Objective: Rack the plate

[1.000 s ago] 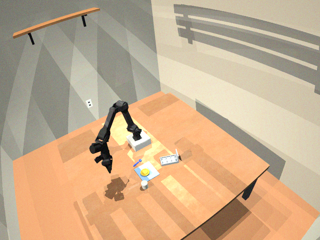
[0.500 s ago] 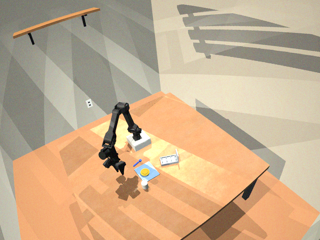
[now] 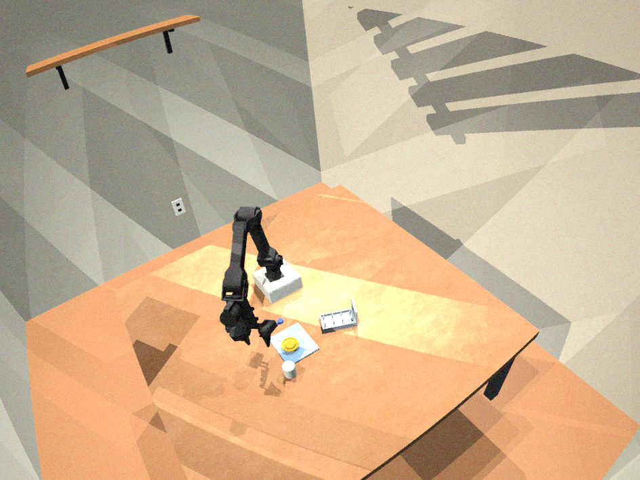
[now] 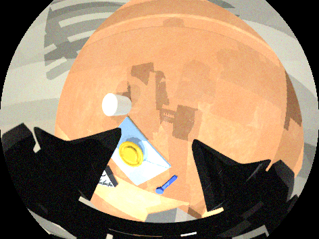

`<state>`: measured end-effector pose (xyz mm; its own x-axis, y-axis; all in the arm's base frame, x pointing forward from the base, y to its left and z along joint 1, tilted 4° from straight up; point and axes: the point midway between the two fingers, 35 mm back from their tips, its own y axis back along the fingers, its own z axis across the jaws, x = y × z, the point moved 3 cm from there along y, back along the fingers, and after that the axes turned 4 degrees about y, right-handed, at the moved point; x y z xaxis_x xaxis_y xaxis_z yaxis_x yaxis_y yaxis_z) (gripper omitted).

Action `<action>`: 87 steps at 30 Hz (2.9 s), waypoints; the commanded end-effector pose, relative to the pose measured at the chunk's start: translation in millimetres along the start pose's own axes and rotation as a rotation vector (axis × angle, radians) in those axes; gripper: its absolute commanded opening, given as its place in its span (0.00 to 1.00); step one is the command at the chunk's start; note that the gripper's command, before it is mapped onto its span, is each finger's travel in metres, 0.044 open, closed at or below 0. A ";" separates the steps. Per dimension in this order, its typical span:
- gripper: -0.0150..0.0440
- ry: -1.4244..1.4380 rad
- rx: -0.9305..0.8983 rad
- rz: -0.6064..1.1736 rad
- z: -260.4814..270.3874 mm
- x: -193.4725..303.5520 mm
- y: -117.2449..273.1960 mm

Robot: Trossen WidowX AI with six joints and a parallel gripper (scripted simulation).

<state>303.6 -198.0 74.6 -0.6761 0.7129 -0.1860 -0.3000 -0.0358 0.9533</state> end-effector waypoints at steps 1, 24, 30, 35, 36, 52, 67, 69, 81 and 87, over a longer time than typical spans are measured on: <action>0.93 0.143 0.028 0.049 14.2 9.8 -6.2; 0.93 0.860 0.121 0.290 76.0 62.4 -25.0; 0.93 0.992 0.132 0.336 87.5 72.7 -27.4; 0.93 0.992 0.132 0.336 87.5 72.7 -27.4; 0.93 0.992 0.132 0.336 87.4 72.7 -27.7; 0.93 0.992 0.132 0.336 81.3 76.9 -51.9; 0.93 0.992 0.132 0.336 74.4 82.2 -74.6; 0.93 0.992 0.132 0.336 73.4 83.0 -77.5; 0.87 0.992 0.132 0.336 71.2 84.7 -84.0; 0.82 0.992 0.132 0.336 71.2 84.7 -84.0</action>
<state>319.6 -84.1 -3.8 -0.9770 -0.2100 0.0377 0.0405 -0.0093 0.9991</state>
